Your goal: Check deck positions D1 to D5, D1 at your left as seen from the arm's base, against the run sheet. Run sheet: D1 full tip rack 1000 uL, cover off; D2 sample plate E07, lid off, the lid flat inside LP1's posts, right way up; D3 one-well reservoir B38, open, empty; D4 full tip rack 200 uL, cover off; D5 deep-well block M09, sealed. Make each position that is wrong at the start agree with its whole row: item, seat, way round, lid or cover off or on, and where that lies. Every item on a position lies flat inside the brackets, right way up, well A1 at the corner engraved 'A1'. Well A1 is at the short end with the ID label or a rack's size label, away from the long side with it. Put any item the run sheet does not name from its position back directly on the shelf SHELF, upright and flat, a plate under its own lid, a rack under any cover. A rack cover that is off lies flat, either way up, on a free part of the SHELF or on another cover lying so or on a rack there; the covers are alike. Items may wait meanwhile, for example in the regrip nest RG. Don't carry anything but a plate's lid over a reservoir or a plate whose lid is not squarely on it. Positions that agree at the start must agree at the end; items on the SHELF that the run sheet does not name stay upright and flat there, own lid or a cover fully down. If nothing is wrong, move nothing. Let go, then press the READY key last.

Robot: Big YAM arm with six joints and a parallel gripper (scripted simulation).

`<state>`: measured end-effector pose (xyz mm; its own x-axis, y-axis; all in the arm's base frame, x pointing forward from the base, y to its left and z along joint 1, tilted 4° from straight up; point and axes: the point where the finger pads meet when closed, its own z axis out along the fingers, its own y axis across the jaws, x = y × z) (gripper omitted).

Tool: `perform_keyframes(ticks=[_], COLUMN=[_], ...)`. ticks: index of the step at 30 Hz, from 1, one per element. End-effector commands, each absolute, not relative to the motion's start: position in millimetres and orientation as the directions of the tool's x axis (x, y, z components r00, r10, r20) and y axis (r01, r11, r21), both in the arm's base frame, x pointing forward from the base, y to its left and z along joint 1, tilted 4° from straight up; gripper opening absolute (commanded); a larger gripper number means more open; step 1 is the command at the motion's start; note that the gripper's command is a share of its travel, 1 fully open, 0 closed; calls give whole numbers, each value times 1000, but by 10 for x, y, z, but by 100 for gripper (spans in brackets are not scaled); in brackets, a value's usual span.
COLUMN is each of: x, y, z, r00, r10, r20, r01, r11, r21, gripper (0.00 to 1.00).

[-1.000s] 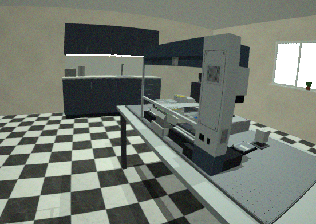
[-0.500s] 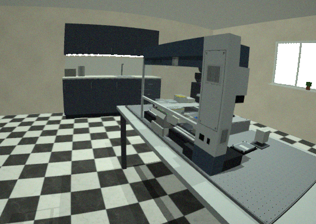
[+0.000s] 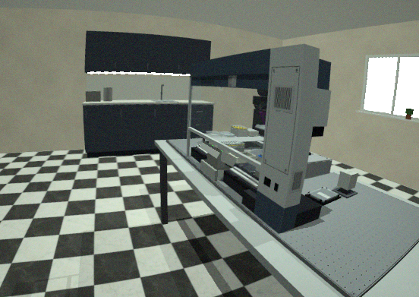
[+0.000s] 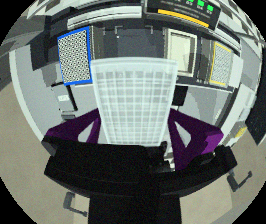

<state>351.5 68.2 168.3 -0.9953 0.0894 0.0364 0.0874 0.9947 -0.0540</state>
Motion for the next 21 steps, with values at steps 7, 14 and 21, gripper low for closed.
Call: perform_keyframes(ticks=[7,14,21], x=[3984,4098,4252], y=[666,654,631], z=[1902,1897,1891], r00=[-995,-995,-996], r10=[89,89,89], r20=[-36,-36,-32], r01=[90,90,90], r11=[995,995,995], r21=[-35,-36,-38], gripper=[0,0,0])
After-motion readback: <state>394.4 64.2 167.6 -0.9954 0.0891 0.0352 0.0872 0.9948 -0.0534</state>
